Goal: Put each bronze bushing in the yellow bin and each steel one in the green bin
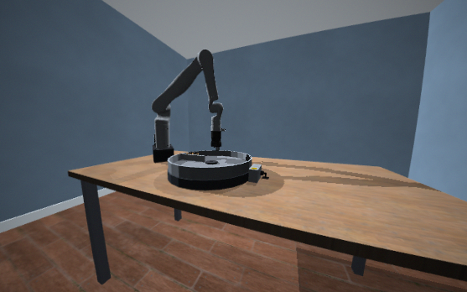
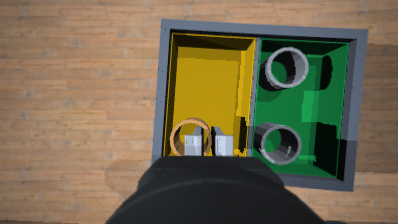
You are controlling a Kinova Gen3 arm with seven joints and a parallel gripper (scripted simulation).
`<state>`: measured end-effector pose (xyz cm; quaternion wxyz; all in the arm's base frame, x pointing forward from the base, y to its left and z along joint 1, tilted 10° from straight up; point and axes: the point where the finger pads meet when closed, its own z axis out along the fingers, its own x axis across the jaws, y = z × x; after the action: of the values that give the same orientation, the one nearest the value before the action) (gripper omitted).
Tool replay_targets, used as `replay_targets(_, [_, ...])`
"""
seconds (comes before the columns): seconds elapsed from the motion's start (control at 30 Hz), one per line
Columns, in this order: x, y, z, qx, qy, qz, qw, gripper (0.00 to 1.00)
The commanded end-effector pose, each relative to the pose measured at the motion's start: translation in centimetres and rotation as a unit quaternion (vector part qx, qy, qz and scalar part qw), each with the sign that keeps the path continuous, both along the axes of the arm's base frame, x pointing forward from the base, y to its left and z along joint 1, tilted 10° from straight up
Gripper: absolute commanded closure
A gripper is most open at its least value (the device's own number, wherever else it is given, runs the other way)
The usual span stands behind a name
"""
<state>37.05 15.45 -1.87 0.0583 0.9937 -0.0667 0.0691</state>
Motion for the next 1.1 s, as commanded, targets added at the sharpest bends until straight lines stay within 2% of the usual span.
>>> replay_targets(0.0, [0.1,0.0,-0.1,0.0,-0.001,0.0,1.0,1.0])
replay_targets(0.4, [0.2,-0.1,-1.1,0.0,0.0,0.0,1.0,1.0])
replay_targets(1.07, [0.2,-0.1,-1.1,0.0,0.0,0.0,1.0,1.0])
